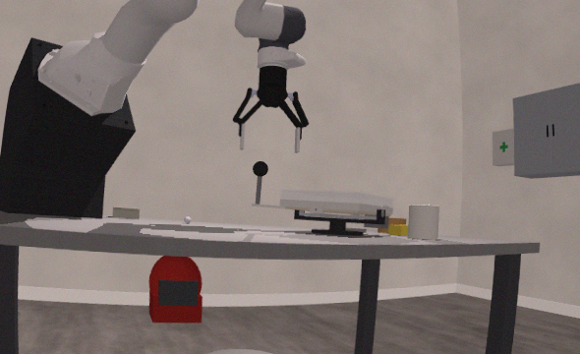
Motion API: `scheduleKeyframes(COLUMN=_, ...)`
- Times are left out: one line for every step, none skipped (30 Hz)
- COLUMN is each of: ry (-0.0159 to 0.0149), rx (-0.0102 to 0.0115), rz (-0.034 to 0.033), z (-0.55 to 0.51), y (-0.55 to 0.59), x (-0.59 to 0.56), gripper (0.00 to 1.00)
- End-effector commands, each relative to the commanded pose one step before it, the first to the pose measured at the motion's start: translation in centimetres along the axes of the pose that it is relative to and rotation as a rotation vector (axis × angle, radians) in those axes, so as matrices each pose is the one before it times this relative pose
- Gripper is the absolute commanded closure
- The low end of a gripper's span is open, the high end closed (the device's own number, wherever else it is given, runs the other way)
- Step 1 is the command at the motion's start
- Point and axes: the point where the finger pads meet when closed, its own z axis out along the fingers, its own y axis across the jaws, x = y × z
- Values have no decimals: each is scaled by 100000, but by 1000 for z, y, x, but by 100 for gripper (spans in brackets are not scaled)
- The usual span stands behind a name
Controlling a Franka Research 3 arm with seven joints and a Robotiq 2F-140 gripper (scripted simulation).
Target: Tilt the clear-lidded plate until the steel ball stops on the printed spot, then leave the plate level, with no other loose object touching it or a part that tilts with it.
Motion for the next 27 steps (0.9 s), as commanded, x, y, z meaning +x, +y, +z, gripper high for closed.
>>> scheduleKeyframes(ry=-362, rx=-405, rz=982, z=-163, y=387, x=-83, gripper=0)
scheduleKeyframes(ry=0, rx=0, rz=0, z=0, y=0, x=0, gripper=0)
scheduleKeyframes(ry=116, rx=-497, rz=199, z=8, y=408, x=122, gripper=0)
scheduleKeyframes(ry=0, rx=0, rz=0, z=0, y=0, x=0, gripper=0)
scheduleKeyframes(ry=0, rx=0, rz=0, z=0, y=0, x=0, gripper=0)
scheduleKeyframes(ry=0, rx=0, rz=0, z=0, y=0, x=0, gripper=0)
scheduleKeyframes(ry=0, rx=0, rz=0, z=0, y=0, x=0, gripper=0)
scheduleKeyframes(ry=104, rx=-418, rz=169, z=9, y=343, x=105, gripper=0)
scheduleKeyframes(ry=0, rx=0, rz=0, z=0, y=0, x=0, gripper=0)
scheduleKeyframes(ry=0, rx=0, rz=0, z=0, y=0, x=0, gripper=0)
scheduleKeyframes(ry=0, rx=0, rz=0, z=0, y=0, x=0, gripper=0)
scheduleKeyframes(ry=90, rx=-343, rz=141, z=9, y=282, x=89, gripper=0)
scheduleKeyframes(ry=0, rx=0, rz=0, z=0, y=0, x=0, gripper=0)
scheduleKeyframes(ry=0, rx=0, rz=0, z=0, y=0, x=0, gripper=0)
scheduleKeyframes(ry=0, rx=0, rz=0, z=0, y=0, x=0, gripper=0)
scheduleKeyframes(ry=75, rx=-274, rz=114, z=9, y=226, x=73, gripper=0)
scheduleKeyframes(ry=0, rx=0, rz=0, z=0, y=0, x=0, gripper=0)
scheduleKeyframes(ry=0, rx=0, rz=0, z=0, y=0, x=0, gripper=0)
scheduleKeyframes(ry=0, rx=0, rz=0, z=0, y=0, x=0, gripper=0)
scheduleKeyframes(ry=60, rx=-212, rz=88, z=7, y=174, x=57, gripper=0)
scheduleKeyframes(ry=45, rx=-156, rz=65, z=6, y=128, x=42, gripper=0)
scheduleKeyframes(ry=0, rx=0, rz=0, z=0, y=0, x=0, gripper=0)
scheduleKeyframes(ry=0, rx=0, rz=0, z=0, y=0, x=0, gripper=0)
scheduleKeyframes(ry=0, rx=0, rz=0, z=0, y=0, x=0, gripper=0)
scheduleKeyframes(ry=31, rx=-107, rz=45, z=4, y=88, x=29, gripper=0)
scheduleKeyframes(ry=20, rx=-67, rz=28, z=3, y=55, x=18, gripper=0)
scheduleKeyframes(ry=10, rx=-35, rz=15, z=1, y=29, x=10, gripper=0)
